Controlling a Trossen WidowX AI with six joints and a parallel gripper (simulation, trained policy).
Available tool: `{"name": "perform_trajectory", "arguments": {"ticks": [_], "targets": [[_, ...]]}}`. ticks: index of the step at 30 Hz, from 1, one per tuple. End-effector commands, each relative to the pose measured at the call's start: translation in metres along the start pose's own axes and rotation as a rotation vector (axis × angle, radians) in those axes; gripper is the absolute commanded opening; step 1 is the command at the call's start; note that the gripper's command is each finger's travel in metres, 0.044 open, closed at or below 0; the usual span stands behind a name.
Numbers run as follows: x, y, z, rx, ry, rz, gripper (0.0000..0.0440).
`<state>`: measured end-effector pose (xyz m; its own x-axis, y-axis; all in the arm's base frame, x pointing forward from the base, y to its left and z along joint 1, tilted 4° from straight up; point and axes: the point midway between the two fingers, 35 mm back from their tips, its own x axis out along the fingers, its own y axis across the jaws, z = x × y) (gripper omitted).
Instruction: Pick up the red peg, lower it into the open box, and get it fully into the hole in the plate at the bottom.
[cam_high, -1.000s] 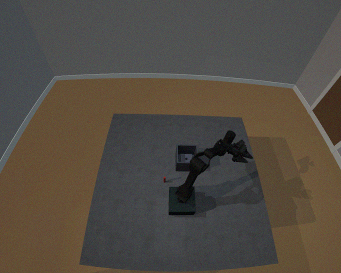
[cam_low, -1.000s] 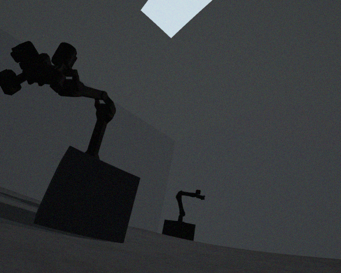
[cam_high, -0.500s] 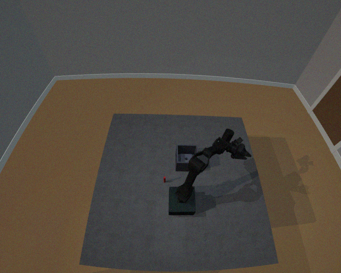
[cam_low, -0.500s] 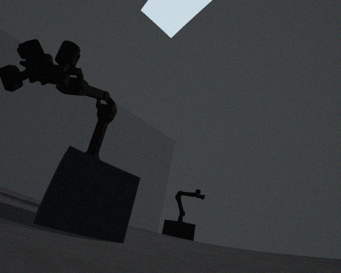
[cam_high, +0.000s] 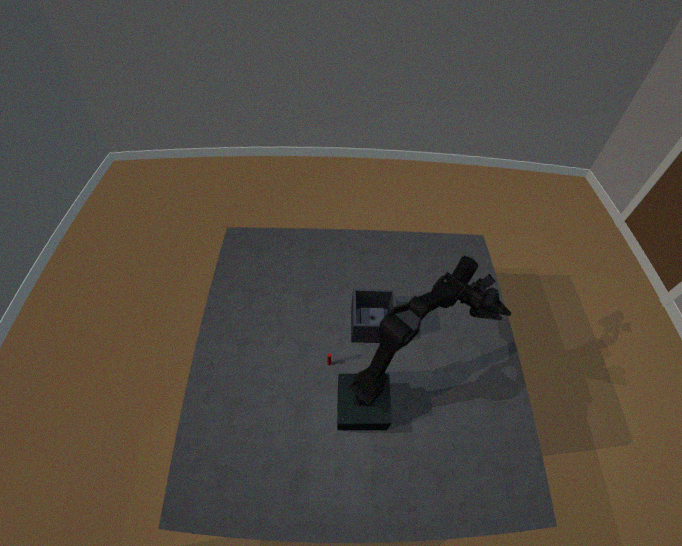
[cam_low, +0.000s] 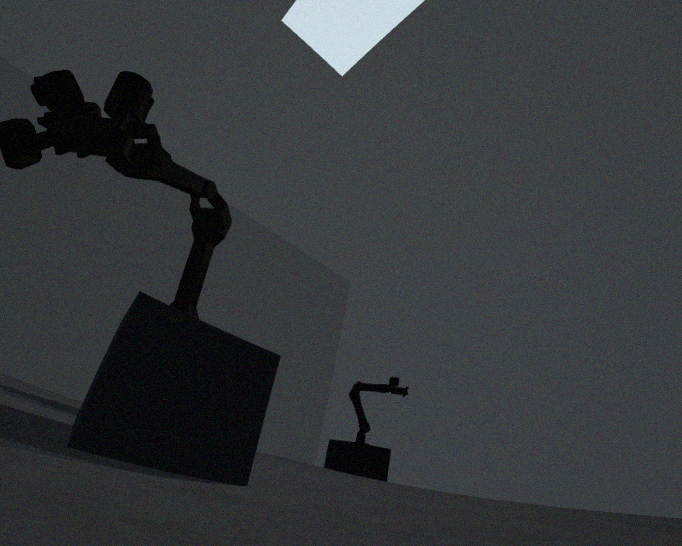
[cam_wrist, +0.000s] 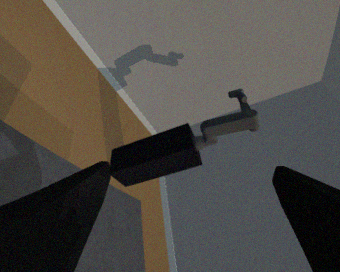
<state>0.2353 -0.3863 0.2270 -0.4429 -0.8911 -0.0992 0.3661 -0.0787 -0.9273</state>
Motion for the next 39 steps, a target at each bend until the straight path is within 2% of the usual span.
{"name": "perform_trajectory", "arguments": {"ticks": [1, 20, 39], "targets": [[0.007, -0.009, 0.003, 0.023, 0.009, -0.005, 0.0440], [0.038, -0.106, 0.006, 0.099, 0.101, -0.092, 0.0431], [0.057, -0.160, -0.022, 0.077, 0.210, -0.140, 0.0440]]}}
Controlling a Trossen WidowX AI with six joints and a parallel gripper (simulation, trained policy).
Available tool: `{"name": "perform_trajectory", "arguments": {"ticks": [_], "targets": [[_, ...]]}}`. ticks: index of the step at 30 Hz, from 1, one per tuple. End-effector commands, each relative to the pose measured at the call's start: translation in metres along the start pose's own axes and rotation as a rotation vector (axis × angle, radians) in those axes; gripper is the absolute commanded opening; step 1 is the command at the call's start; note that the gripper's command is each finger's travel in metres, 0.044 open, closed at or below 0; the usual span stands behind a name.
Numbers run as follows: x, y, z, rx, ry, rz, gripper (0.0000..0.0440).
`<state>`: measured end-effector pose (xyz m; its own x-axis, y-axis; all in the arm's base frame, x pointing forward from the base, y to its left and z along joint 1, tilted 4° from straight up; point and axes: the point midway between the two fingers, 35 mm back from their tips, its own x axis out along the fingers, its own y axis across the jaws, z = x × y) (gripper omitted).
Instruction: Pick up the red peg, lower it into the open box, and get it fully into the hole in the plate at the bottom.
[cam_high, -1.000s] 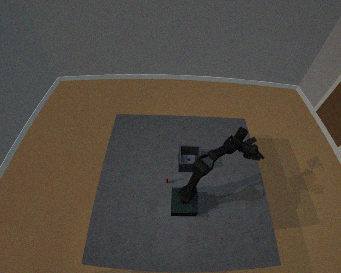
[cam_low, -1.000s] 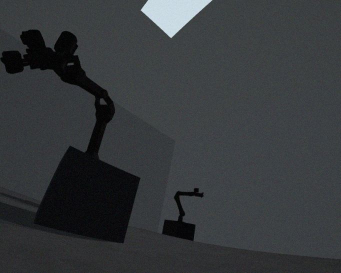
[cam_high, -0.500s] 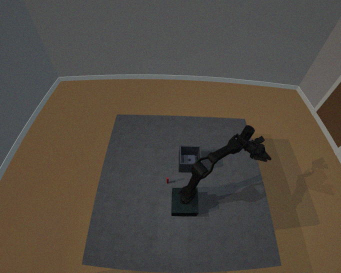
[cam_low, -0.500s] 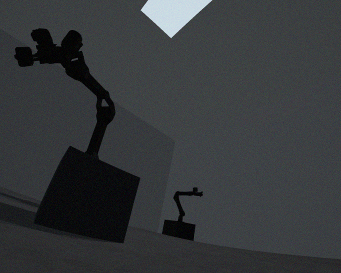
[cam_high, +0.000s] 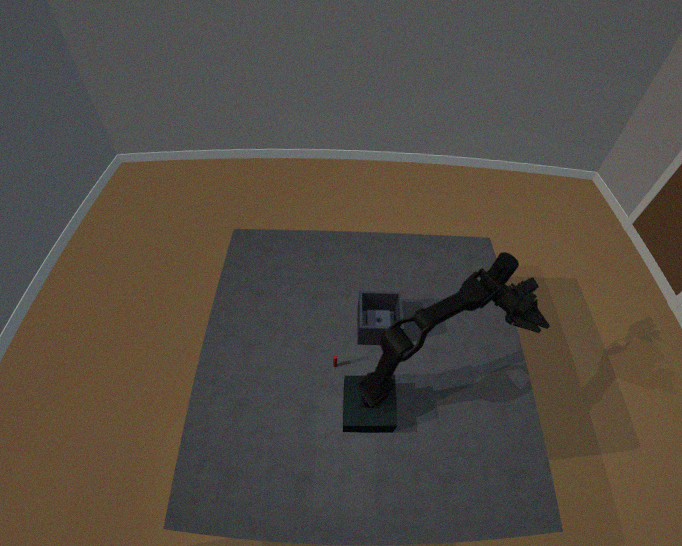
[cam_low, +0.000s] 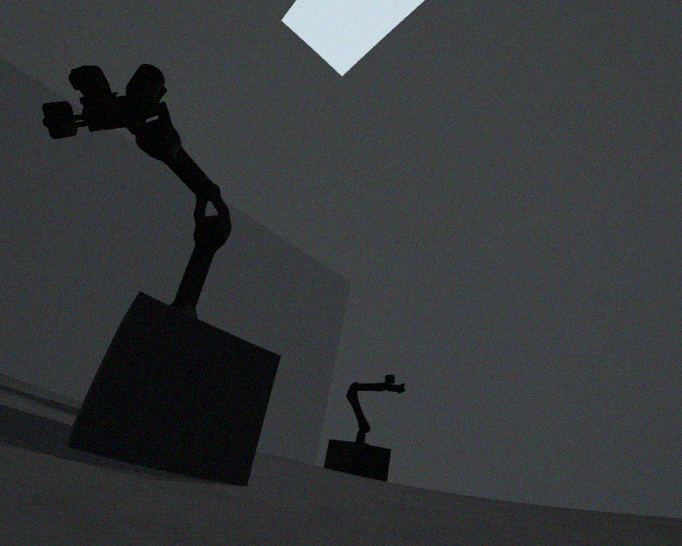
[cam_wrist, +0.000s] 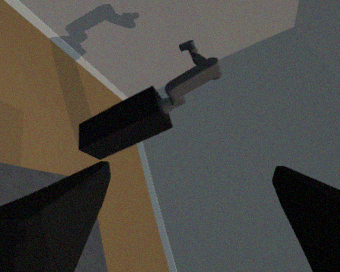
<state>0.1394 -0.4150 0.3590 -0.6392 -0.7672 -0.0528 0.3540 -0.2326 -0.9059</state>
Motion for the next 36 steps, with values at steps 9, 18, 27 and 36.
{"name": "perform_trajectory", "arguments": {"ticks": [9, 18, 27, 36], "targets": [[0.018, -0.031, -0.016, -0.002, 0.067, -0.033, 0.0440], [0.024, -0.053, -0.030, -0.017, 0.110, -0.053, 0.0440], [0.016, -0.054, -0.031, -0.066, 0.104, -0.040, 0.0440], [-0.008, -0.039, -0.017, -0.031, 0.023, 0.011, 0.0440]]}}
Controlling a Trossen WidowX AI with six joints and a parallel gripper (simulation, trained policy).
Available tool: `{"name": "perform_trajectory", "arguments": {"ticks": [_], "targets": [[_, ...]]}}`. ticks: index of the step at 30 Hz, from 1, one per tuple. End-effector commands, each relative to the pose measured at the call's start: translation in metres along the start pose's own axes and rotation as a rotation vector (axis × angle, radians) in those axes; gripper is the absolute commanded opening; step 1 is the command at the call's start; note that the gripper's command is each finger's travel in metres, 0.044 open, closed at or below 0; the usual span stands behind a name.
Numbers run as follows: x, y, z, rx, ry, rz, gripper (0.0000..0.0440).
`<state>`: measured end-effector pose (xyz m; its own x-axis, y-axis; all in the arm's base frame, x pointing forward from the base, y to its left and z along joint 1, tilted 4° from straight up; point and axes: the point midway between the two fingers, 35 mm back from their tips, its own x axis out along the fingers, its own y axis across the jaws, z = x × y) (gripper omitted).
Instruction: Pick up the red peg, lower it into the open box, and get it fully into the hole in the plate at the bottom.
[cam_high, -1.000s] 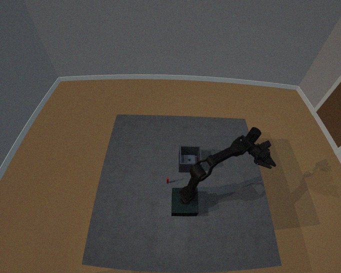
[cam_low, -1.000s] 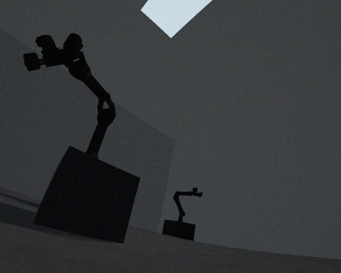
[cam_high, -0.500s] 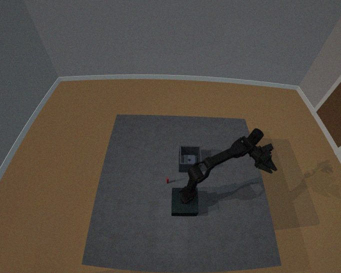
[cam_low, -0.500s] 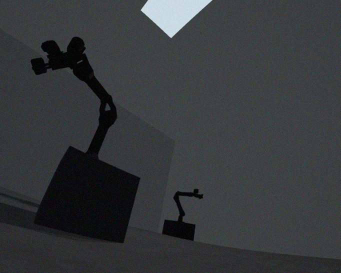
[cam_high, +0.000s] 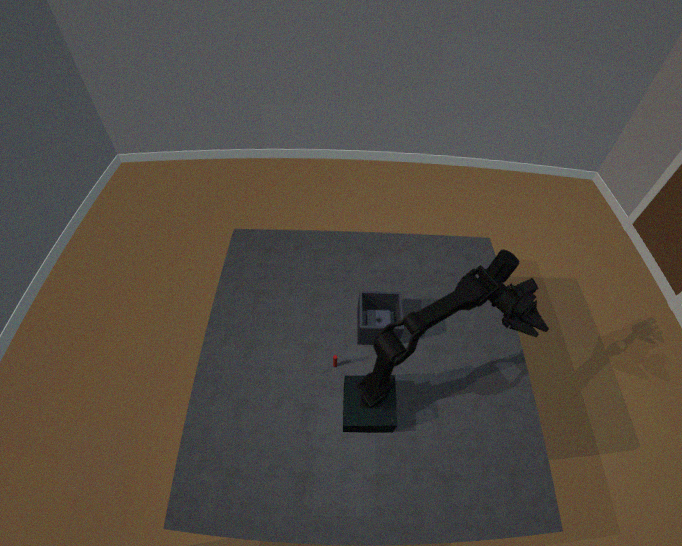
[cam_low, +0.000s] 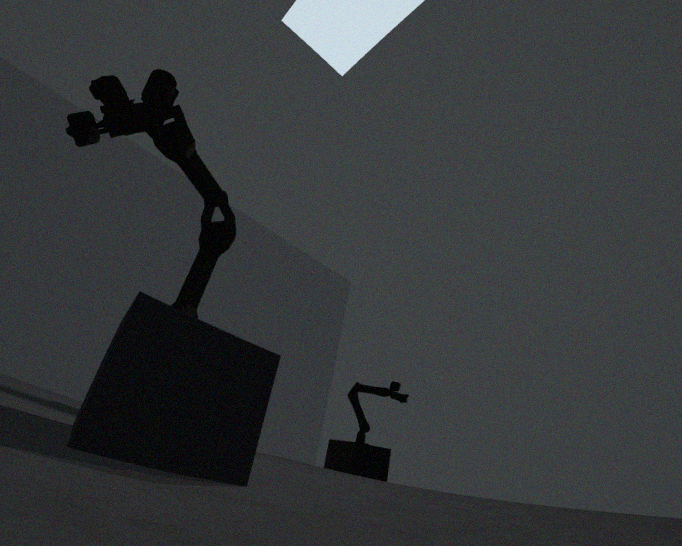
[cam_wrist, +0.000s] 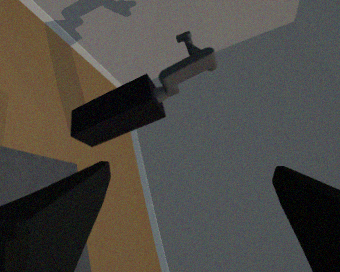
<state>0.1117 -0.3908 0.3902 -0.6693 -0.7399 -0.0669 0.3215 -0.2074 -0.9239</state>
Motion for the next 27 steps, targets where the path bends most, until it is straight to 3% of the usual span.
{"name": "perform_trajectory", "arguments": {"ticks": [1, 27], "targets": [[-0.009, 0.006, 0.004, 0.026, -0.032, 0.021, 0.0440], [-0.104, 0.029, 0.024, 0.481, -0.286, 0.298, 0.0440]]}}
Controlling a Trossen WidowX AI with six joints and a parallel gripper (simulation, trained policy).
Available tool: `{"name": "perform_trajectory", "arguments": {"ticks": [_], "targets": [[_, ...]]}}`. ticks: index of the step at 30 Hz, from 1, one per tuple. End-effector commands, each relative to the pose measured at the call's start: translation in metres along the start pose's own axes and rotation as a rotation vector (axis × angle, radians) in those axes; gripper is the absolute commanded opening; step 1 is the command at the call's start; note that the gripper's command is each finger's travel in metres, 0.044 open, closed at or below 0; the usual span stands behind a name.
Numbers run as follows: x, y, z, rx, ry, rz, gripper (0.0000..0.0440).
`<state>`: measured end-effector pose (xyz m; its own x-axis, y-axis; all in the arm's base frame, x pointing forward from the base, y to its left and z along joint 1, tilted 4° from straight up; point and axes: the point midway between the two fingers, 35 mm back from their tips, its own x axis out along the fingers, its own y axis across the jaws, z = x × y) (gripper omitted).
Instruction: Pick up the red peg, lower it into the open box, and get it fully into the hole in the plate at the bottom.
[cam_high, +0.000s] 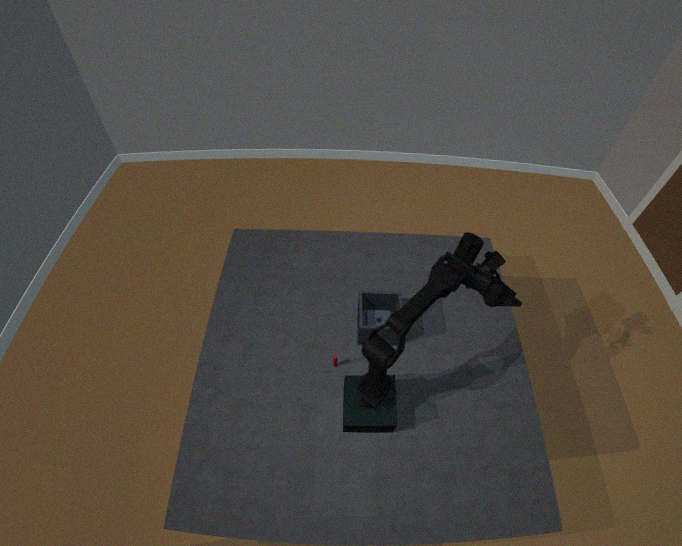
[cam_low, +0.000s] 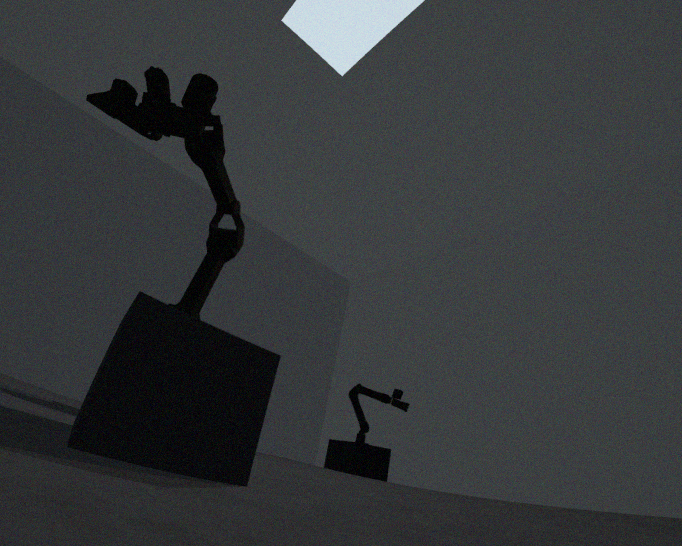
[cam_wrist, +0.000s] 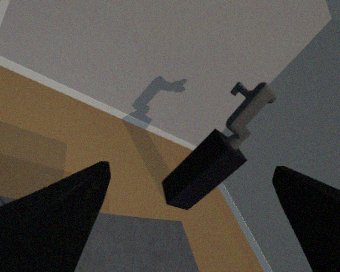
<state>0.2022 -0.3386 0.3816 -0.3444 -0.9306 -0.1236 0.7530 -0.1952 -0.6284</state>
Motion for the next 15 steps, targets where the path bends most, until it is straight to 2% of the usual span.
{"name": "perform_trajectory", "arguments": {"ticks": [1, 15], "targets": [[-0.008, 0.006, 0.000, 0.045, -0.016, 0.036, 0.0440], [-0.055, 0.027, 0.003, 0.297, -0.074, 0.231, 0.0440]]}}
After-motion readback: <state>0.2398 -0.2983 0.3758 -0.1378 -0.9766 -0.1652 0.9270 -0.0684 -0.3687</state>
